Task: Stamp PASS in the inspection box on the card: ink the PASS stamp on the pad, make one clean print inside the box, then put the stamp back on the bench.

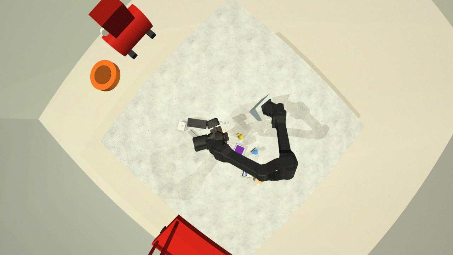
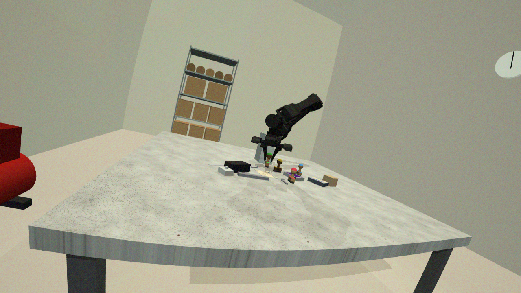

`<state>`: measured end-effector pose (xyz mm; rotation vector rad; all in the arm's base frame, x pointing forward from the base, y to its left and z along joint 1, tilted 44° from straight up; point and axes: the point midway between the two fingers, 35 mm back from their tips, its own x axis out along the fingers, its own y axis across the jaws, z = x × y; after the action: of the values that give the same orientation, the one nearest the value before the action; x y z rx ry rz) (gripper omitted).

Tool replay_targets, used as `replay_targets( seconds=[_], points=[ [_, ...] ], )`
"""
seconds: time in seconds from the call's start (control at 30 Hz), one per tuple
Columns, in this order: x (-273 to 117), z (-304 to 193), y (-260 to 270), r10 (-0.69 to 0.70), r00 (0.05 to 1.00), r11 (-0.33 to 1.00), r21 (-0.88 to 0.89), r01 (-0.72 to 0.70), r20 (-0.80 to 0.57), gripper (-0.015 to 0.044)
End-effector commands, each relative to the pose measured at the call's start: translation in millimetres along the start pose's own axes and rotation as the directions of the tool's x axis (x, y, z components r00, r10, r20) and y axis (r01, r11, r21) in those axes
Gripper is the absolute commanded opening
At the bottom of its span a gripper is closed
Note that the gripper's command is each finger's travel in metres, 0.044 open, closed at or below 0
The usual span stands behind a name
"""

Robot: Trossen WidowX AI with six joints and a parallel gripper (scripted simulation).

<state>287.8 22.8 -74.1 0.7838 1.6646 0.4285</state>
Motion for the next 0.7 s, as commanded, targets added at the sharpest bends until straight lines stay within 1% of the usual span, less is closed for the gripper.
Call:
replay_targets(
  seconds=[0.0, 0.67],
  points=[
    [3, 0, 0, 0.004, 1.000, 1.000, 0.007, -0.004, 0.002, 0.0000],
    [16, -1, 0, 0.005, 1.000, 1.000, 0.007, -0.005, 0.003, 0.0000]
  ],
)
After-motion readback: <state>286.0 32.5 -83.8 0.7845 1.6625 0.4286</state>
